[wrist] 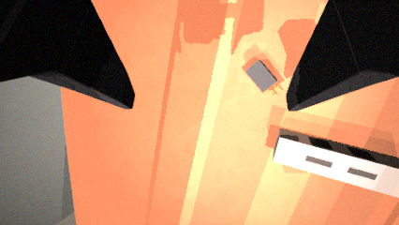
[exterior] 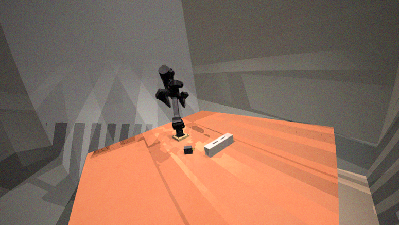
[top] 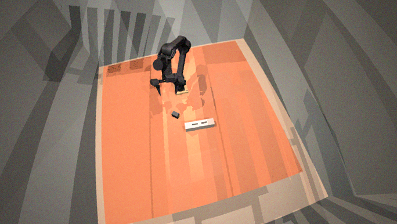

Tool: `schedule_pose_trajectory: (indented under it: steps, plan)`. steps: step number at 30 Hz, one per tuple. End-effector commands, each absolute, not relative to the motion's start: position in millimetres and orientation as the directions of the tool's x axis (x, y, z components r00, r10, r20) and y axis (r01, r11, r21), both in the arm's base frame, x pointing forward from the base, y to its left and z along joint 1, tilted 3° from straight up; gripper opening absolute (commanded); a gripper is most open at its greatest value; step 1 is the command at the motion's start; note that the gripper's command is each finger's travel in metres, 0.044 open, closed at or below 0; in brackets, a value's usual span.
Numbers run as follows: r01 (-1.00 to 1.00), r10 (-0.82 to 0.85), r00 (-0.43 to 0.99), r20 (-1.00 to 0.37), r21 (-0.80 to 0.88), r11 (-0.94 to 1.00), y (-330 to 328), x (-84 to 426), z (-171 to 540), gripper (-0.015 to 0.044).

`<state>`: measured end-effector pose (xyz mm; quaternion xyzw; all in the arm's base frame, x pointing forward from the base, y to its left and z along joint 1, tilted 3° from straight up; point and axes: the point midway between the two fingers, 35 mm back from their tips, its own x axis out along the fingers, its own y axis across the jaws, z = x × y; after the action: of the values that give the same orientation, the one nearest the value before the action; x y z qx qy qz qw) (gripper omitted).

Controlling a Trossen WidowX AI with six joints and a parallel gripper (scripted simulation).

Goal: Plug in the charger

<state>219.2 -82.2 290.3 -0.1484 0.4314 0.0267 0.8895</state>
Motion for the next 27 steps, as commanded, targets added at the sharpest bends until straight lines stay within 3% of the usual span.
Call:
schedule_pose_trajectory:
  steps: [1, 27]
  plan:
    - [-0.237, -0.065, 0.571, -0.819, -0.24, 0.941, -84, 228, 270, 0.044]
    - [-0.634, -0.003, 0.17, -0.985, -0.112, 0.765, -76, 251, 140, 0.044]
